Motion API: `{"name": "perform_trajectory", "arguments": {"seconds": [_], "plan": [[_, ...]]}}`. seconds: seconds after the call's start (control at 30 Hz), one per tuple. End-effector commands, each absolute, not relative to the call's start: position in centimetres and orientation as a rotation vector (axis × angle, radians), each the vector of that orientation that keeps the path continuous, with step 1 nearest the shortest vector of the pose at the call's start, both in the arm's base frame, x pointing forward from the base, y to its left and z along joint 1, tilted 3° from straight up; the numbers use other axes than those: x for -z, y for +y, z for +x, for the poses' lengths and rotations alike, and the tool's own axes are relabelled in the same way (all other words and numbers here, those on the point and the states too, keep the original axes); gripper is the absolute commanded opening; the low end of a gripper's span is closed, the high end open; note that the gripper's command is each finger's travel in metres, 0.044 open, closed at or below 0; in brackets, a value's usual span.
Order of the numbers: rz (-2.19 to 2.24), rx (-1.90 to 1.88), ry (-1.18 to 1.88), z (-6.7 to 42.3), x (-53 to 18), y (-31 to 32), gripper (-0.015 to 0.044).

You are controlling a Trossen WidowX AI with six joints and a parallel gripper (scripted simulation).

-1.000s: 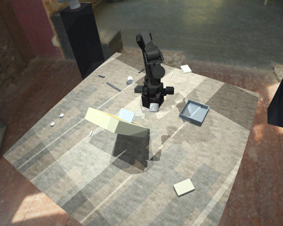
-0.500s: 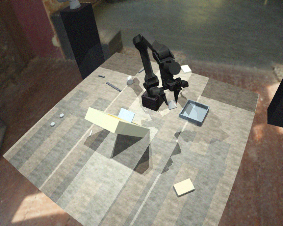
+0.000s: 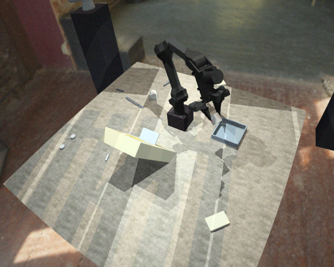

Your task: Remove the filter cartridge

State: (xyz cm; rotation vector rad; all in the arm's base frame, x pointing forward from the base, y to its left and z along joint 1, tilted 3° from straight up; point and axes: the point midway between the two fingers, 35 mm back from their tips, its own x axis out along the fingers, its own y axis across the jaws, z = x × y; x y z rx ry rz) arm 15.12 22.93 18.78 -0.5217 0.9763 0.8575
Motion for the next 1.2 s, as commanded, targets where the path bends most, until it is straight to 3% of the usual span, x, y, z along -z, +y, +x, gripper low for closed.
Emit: {"name": "perform_trajectory", "arguments": {"seconds": [0.0,0.57,1.17], "plan": [[-0.541,-0.898,0.968,14.4,-18.2,23.6,0.0],[-0.69,-1.178,0.906,7.0,-11.0,27.7,0.0],[-0.827,-1.43,0.837,-0.7,-4.7,27.2,0.0]]}}
